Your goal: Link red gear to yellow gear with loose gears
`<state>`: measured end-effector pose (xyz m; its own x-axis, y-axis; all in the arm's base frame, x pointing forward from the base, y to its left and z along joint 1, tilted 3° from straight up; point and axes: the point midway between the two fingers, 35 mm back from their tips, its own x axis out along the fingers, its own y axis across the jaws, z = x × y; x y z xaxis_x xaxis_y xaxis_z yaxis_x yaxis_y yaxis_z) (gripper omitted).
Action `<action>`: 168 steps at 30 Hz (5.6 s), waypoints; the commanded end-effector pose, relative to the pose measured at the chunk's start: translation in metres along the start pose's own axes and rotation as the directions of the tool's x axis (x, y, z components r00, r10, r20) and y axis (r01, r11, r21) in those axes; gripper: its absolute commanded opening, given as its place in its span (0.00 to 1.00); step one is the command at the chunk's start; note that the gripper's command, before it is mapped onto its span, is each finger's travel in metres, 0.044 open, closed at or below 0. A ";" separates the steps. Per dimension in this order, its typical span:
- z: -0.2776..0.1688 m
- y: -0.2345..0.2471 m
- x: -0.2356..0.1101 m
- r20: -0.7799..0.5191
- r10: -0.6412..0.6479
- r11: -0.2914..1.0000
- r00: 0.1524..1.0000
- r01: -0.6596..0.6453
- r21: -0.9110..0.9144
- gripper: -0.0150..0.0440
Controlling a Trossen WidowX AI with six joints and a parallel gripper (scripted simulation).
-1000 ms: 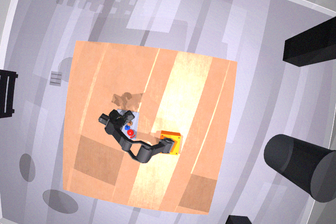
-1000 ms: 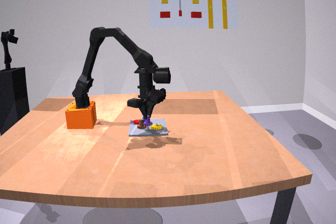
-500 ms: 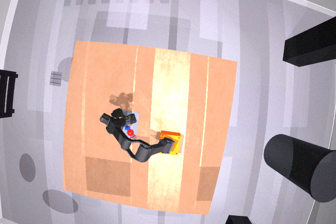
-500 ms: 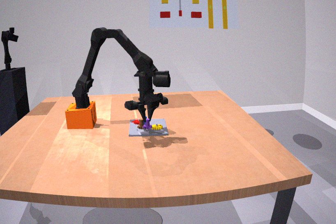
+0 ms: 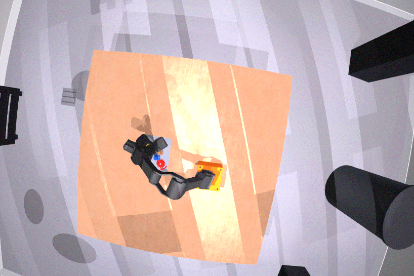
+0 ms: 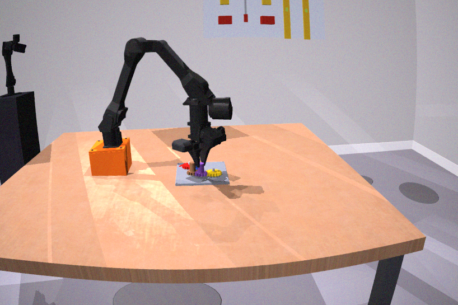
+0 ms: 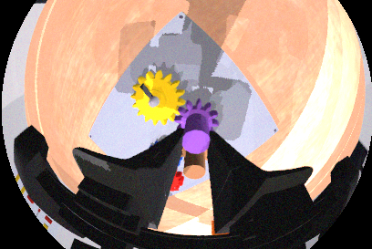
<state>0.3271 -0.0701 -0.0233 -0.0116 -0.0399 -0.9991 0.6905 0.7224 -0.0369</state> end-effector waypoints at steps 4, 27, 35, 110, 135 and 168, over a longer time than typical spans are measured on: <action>0.000 -0.001 0.002 0.002 -0.003 0.983 1.000 0.003 -0.185 0.25; 0.001 0.000 -0.039 0.002 -0.002 1.000 1.000 0.002 0.024 0.49; -0.003 -0.002 -0.085 0.001 0.000 1.000 1.000 0.000 0.016 0.67; -0.330 0.138 -0.134 -0.032 0.014 1.000 0.999 -0.014 0.015 1.00; -0.332 0.137 -0.135 -0.033 0.014 1.000 0.999 -0.014 0.015 1.00; -0.332 0.137 -0.135 -0.033 0.014 1.000 0.999 -0.014 0.015 1.00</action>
<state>0.1835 0.2634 0.0994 -0.0220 -0.0090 -0.9997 0.6964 0.7173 -0.0218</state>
